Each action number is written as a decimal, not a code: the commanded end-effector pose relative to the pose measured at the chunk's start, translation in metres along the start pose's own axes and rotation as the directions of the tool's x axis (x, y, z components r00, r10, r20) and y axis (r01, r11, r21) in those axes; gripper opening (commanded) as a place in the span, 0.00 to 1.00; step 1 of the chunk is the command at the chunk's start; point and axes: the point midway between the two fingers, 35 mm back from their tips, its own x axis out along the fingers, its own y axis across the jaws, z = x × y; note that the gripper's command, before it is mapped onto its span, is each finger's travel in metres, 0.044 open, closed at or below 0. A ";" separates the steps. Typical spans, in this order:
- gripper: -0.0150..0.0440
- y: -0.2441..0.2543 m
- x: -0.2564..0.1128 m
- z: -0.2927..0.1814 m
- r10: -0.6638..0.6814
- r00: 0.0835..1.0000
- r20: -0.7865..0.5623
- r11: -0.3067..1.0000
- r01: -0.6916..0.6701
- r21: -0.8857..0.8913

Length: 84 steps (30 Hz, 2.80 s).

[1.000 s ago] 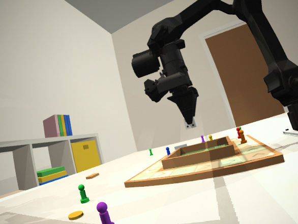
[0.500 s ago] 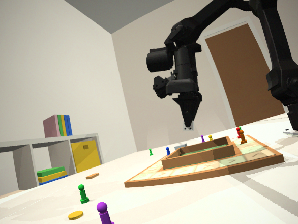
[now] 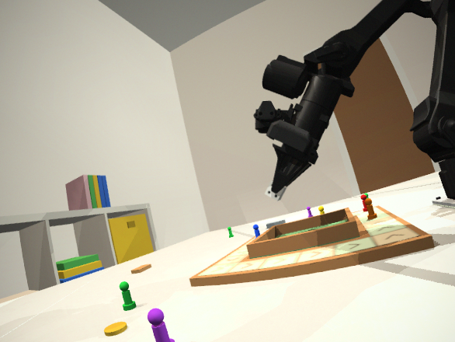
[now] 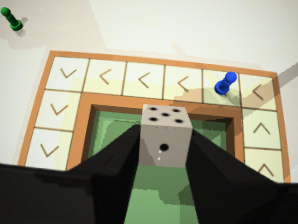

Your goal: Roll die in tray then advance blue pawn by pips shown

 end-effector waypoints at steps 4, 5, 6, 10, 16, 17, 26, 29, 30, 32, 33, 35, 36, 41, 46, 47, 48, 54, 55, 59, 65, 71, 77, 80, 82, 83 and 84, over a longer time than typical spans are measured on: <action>0.25 0.000 -0.002 -0.002 -0.004 0.995 0.101 1.000 0.004 -0.004; 0.25 -0.001 -0.006 -0.002 -0.004 0.995 0.100 1.000 0.004 -0.004; 0.25 -0.001 -0.011 -0.002 -0.004 0.995 0.100 1.000 0.004 -0.004; 0.25 -0.003 -0.042 -0.005 -0.004 0.995 0.098 1.000 0.004 -0.004; 0.25 -0.003 -0.043 -0.008 -0.004 0.995 0.098 1.000 0.004 -0.004; 0.25 -0.003 -0.043 -0.008 -0.004 0.995 0.098 1.000 0.004 -0.004; 0.25 -0.003 -0.042 -0.006 -0.001 0.995 0.101 1.000 0.001 0.000; 0.34 -0.003 -0.042 -0.006 -0.001 0.995 0.101 1.000 0.001 0.000; 0.39 -0.003 -0.042 -0.006 -0.001 0.995 0.101 1.000 0.001 0.000; 0.48 -0.003 -0.042 -0.006 -0.001 0.995 0.101 1.000 0.001 0.000; 0.52 -0.003 -0.042 -0.006 -0.001 0.995 0.101 1.000 0.001 0.000; 0.61 -0.003 -0.042 -0.006 -0.001 0.995 0.101 1.000 0.001 0.000; 0.65 -0.003 -0.043 -0.005 -0.001 0.995 0.100 1.000 0.001 0.000; 0.88 -0.003 -0.070 0.020 -0.004 0.995 0.098 1.000 0.004 -0.004; 1.00 -0.003 -0.066 0.020 -0.005 1.000 0.020 1.000 0.005 -0.006; 1.00 -0.003 -0.062 0.020 -0.005 0.999 -0.033 1.000 0.005 -0.007; 1.00 -0.003 -0.059 0.019 -0.006 0.996 -0.086 1.000 0.005 -0.008; 1.00 -0.003 -0.039 0.012 -0.008 0.920 -0.393 1.000 0.004 -0.010; 1.00 -0.003 -0.036 0.011 -0.008 0.897 -0.441 1.000 0.004 -0.009; 1.00 -0.003 -0.023 0.005 -0.007 0.784 -0.620 1.000 0.004 -0.005; 0.96 -0.004 -0.022 0.008 -0.012 0.793 -0.608 1.000 0.000 -0.019; 0.69 -0.033 0.020 0.044 -0.011 0.780 -0.625 0.976 -0.128 -0.176; 0.59 -0.069 0.070 0.066 -0.013 0.744 -0.668 0.900 -0.283 -0.332; 0.59 -0.073 0.076 0.068 -0.012 0.739 -0.673 0.889 -0.300 -0.346; 0.59 -0.073 0.076 0.068 -0.012 0.739 -0.673 0.889 -0.300 -0.346; 0.59 -0.073 0.076 0.068 -0.012 0.739 -0.673 0.889 -0.300 -0.346; 0.59 -0.073 0.075 0.067 -0.012 0.739 -0.673 0.889 -0.300 -0.346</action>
